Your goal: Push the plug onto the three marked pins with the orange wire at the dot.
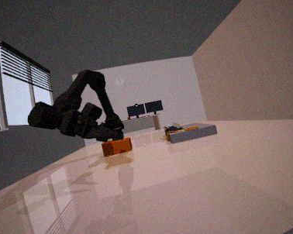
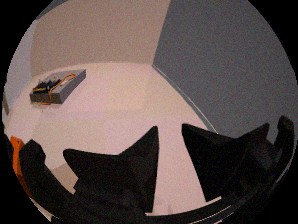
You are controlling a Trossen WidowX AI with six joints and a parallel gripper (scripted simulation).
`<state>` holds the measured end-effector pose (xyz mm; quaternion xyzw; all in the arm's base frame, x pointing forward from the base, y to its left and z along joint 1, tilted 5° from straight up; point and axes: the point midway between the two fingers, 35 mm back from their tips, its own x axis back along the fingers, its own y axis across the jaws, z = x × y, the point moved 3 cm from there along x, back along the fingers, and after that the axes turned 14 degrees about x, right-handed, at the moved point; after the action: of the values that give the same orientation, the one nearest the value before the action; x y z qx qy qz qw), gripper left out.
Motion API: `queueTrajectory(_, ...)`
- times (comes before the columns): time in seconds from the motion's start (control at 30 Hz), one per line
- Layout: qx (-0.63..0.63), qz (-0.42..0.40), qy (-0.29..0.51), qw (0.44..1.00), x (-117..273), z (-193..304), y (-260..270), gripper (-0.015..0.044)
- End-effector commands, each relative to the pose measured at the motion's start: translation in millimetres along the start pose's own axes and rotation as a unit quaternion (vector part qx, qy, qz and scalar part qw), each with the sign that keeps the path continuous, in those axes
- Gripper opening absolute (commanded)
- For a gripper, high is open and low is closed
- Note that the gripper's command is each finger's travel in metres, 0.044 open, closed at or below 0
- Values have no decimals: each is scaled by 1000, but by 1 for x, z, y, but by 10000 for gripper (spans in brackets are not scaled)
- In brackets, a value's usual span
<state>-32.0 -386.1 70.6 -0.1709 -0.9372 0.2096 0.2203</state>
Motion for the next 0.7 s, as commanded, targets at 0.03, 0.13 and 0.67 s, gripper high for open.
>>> queueTrajectory(0.03,5,-20,5,1000,-15,-15,2,115)
queueTrajectory(0.13,8,-31,8,999,-24,-24,3,115)
queueTrajectory(0.67,37,-86,22,995,-70,-78,15,115)
